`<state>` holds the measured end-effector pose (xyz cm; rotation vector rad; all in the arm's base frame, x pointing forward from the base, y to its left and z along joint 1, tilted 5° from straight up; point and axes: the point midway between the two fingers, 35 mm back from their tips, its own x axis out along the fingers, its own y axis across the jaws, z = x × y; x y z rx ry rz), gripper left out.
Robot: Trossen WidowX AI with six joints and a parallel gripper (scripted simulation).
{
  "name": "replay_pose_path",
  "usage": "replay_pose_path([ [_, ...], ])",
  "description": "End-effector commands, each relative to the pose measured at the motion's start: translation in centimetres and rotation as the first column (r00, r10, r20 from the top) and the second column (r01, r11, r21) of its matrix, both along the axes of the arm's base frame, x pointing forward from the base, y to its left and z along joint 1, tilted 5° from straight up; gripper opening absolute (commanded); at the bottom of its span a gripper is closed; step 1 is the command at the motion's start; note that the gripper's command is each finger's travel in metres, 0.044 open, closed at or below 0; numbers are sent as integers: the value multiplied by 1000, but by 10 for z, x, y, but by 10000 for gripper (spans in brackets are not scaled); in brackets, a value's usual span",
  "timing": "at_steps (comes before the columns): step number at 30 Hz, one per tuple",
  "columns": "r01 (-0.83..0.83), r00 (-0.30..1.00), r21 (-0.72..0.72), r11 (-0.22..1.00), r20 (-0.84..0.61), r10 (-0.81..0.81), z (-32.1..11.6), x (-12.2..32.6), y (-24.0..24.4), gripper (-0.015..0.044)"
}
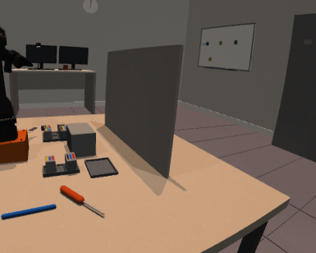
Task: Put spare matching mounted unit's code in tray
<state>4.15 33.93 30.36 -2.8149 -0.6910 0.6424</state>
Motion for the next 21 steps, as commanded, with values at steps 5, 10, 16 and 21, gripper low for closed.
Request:
replay_pose_path([
  [5, 0, 1000, 0, 1000, 0, 0, 0, 0, 0, 440],
  [10, 120, 986, 52, 991, -124, -113, -13, 32, -1, 440],
  [16, 467, 833, 109, 877, -386, -396, -43, 109, -8, 440],
  [21, 752, 595, 142, 643, -567, -570, -62, 175, -39, 440],
])
